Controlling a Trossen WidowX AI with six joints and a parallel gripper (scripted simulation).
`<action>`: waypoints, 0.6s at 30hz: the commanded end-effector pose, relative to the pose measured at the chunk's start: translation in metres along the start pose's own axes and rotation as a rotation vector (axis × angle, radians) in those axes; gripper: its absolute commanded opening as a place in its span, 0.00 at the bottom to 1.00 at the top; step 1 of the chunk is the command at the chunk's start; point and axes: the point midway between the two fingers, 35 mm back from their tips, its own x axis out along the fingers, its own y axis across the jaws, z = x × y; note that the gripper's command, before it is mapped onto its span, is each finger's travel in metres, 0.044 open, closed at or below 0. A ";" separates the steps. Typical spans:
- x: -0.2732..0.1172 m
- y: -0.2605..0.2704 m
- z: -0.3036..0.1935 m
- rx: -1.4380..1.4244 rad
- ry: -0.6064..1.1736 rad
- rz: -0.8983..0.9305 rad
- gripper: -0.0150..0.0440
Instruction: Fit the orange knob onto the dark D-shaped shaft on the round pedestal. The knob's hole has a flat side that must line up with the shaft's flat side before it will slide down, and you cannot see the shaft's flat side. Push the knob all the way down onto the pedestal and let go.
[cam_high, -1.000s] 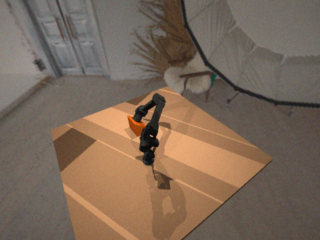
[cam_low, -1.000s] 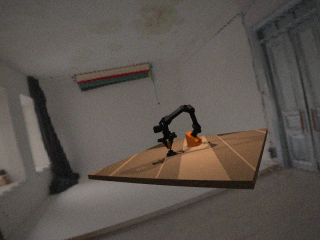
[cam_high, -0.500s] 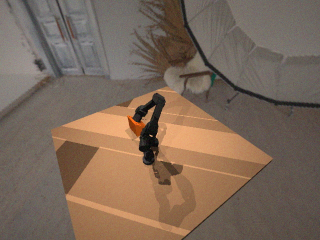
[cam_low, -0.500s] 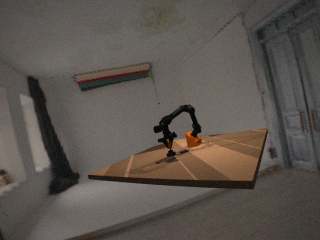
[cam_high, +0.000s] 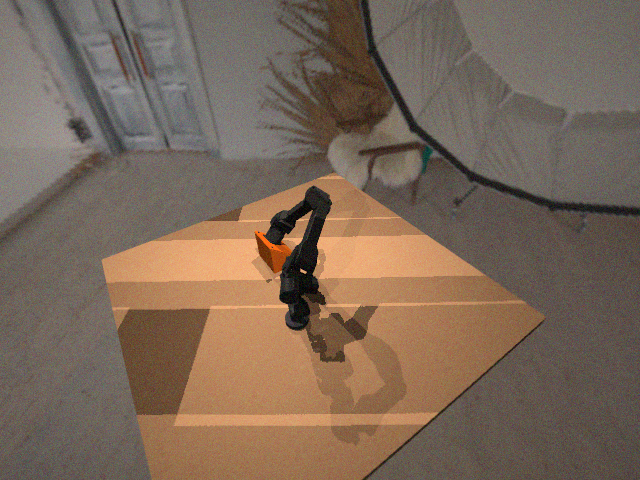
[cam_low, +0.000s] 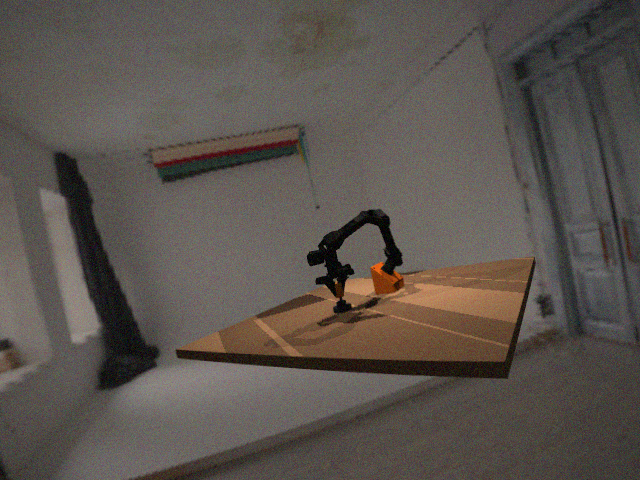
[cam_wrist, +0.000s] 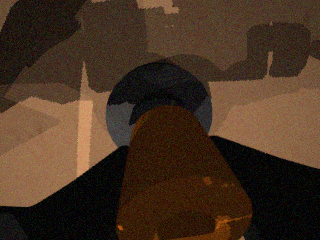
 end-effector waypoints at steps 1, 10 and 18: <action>-0.002 -0.002 -0.002 0.002 0.000 -0.007 0.25; 0.001 0.000 -0.004 0.003 0.000 -0.007 0.25; -0.001 0.003 -0.003 0.003 0.000 -0.006 0.25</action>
